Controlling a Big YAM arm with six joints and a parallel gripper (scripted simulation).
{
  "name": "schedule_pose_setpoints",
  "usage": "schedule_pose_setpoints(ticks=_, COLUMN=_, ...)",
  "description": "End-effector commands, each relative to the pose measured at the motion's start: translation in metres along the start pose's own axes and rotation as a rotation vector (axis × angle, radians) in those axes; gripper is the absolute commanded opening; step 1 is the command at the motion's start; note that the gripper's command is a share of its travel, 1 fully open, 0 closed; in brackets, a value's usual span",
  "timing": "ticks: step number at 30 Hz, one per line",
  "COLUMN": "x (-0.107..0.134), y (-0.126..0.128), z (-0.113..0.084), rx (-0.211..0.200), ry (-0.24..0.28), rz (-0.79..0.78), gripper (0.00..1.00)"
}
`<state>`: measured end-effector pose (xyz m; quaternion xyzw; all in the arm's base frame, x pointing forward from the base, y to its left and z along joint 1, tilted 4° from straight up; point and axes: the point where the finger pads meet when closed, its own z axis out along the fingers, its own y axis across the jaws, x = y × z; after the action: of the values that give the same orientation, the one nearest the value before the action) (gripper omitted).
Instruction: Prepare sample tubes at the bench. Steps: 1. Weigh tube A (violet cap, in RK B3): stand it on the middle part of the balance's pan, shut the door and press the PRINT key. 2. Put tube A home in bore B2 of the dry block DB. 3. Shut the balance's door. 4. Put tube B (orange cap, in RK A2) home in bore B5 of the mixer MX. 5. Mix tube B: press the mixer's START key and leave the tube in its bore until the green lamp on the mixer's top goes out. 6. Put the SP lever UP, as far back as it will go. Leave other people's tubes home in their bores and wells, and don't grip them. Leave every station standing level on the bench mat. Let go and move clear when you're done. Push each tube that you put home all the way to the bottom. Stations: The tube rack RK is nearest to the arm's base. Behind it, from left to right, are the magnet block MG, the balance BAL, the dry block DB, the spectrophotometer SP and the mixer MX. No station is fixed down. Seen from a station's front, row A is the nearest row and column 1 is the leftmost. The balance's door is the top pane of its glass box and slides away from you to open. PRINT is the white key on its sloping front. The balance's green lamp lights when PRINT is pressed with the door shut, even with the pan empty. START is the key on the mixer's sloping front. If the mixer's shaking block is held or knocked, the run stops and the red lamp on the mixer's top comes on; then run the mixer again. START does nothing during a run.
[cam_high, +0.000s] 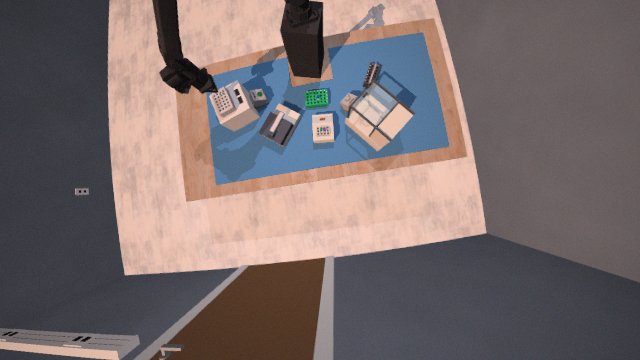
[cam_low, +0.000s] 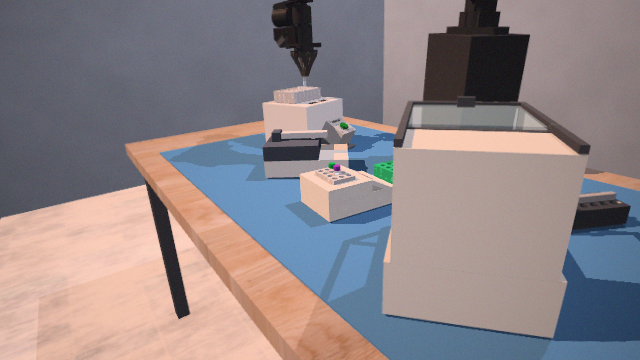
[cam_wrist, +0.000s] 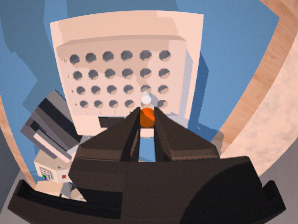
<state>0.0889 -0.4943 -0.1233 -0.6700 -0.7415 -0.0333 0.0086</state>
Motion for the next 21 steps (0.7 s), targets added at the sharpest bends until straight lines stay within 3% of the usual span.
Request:
schedule_pose_setpoints(ticks=1, x=-0.012, y=0.002, z=-0.009, rx=-0.002, ry=-0.031, rz=-0.001, gripper=0.09)
schedule_pose_setpoints(ticks=11, x=-0.007, y=0.007, z=-0.014, rx=-0.002, ry=-0.042, rz=-0.002, gripper=0.09)
schedule_pose_setpoints(ticks=21, x=0.003, y=0.006, z=0.012, rx=0.002, ry=0.002, rz=0.0, gripper=0.09)
